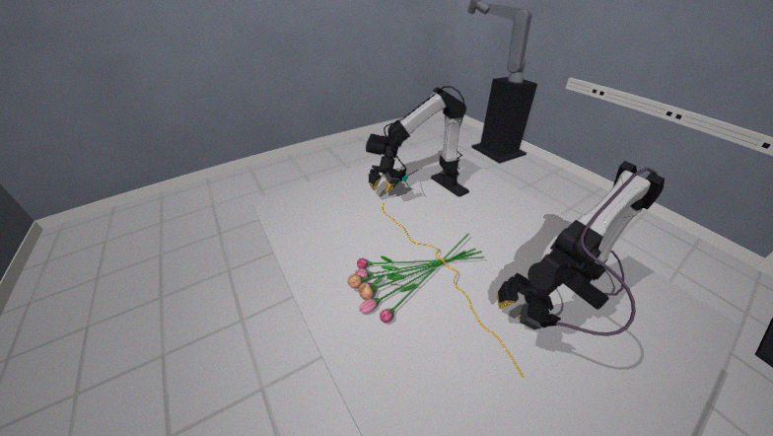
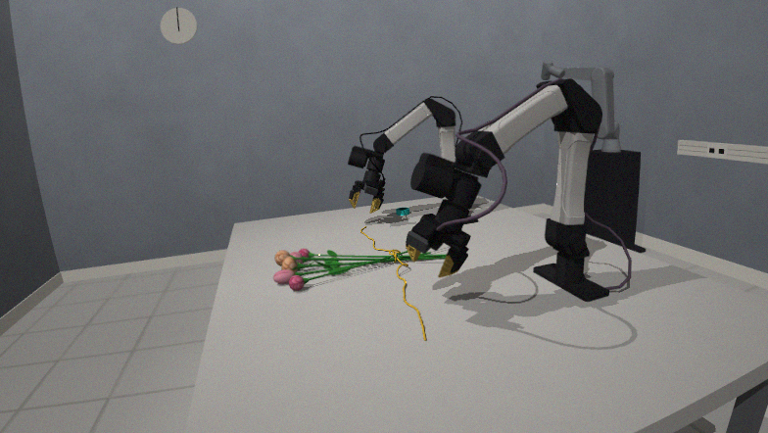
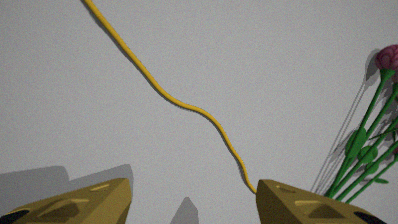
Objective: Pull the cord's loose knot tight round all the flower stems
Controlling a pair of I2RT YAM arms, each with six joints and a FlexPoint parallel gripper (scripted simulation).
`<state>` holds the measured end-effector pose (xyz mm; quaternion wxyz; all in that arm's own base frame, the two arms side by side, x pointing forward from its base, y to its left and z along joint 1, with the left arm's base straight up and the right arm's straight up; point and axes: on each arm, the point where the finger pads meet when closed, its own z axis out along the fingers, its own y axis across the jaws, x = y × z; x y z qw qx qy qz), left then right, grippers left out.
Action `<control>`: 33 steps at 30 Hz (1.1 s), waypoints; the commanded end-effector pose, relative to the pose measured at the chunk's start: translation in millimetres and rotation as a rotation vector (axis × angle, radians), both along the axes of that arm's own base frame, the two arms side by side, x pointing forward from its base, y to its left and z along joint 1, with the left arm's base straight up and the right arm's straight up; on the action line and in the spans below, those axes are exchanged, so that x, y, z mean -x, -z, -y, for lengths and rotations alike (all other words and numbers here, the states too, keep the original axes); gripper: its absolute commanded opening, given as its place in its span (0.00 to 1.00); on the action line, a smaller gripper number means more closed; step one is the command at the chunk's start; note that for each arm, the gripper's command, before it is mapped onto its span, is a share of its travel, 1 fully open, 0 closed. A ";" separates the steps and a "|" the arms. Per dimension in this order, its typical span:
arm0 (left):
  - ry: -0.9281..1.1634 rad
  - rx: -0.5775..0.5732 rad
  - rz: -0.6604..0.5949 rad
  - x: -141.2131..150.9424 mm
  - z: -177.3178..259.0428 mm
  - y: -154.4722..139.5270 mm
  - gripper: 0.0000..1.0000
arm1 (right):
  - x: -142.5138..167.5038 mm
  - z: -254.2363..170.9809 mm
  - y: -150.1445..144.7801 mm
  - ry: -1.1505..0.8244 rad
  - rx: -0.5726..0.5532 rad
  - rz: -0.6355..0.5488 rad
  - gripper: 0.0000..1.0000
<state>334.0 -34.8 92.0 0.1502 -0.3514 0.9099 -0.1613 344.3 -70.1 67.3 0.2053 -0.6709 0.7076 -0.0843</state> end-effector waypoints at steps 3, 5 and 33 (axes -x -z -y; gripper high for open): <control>0.336 -0.133 0.121 3.2 50.2 -29.5 0.65 | -1.6 0.7 -6.1 -0.005 0.003 0.008 0.65; 0.454 -0.171 0.124 6.7 70.9 -27.7 0.65 | -1.6 0.7 -6.1 -0.005 0.003 0.008 0.65; 1.399 -0.448 0.291 36.3 253.5 -56.4 0.65 | -1.6 0.7 -6.1 -0.005 0.003 0.008 0.65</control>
